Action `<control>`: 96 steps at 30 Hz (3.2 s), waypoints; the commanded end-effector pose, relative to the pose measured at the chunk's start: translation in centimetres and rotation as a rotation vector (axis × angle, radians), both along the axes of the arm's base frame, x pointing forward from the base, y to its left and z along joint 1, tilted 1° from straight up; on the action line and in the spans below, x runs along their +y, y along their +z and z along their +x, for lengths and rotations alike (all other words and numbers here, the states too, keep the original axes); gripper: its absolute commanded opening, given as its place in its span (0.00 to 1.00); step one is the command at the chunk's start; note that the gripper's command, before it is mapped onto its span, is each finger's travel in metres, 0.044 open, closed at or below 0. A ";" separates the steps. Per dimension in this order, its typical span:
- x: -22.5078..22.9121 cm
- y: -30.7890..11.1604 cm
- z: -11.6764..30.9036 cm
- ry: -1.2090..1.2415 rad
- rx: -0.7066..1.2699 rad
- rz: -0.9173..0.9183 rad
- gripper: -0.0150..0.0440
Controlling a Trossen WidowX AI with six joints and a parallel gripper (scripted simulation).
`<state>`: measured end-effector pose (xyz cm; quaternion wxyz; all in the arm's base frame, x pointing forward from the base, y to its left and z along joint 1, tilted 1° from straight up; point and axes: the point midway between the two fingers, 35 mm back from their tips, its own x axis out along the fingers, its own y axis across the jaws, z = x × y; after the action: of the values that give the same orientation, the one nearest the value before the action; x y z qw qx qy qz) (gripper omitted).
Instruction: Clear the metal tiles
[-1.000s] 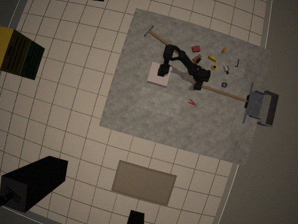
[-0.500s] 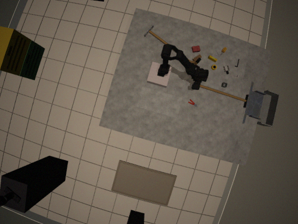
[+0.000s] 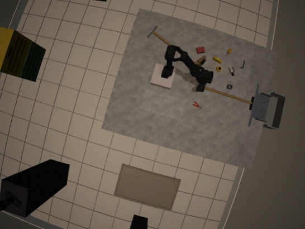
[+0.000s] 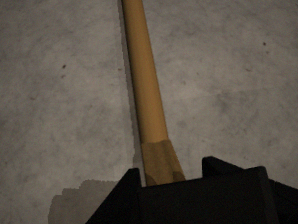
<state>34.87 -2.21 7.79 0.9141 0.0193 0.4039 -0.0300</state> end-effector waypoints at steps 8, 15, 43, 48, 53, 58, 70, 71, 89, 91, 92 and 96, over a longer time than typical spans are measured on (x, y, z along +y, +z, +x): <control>0.0 0.0 0.0 0.000 0.000 0.000 0.25; 0.0 0.0 0.0 0.000 0.000 0.000 0.25; 0.0 0.0 0.0 0.000 0.001 0.000 0.25; 0.0 0.0 0.0 0.000 0.001 0.000 0.25; 0.0 -0.2 -0.3 -0.003 0.009 0.000 0.25; 0.0 -0.3 -0.4 -0.005 0.013 0.000 0.25; -0.2 -0.6 -0.4 -0.005 0.013 0.000 0.25; -0.2 -0.6 -0.4 -0.005 0.013 0.000 0.25; -0.2 -0.6 -0.5 -0.005 0.015 0.001 0.83; -0.2 -0.6 -0.5 -0.005 0.015 0.001 0.92; -0.2 -0.6 -0.5 -0.005 0.015 0.001 0.97; -0.2 -0.1 -0.5 -0.010 0.014 0.001 1.00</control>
<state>34.30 -2.37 7.23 0.9102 0.0206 0.4124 -0.0323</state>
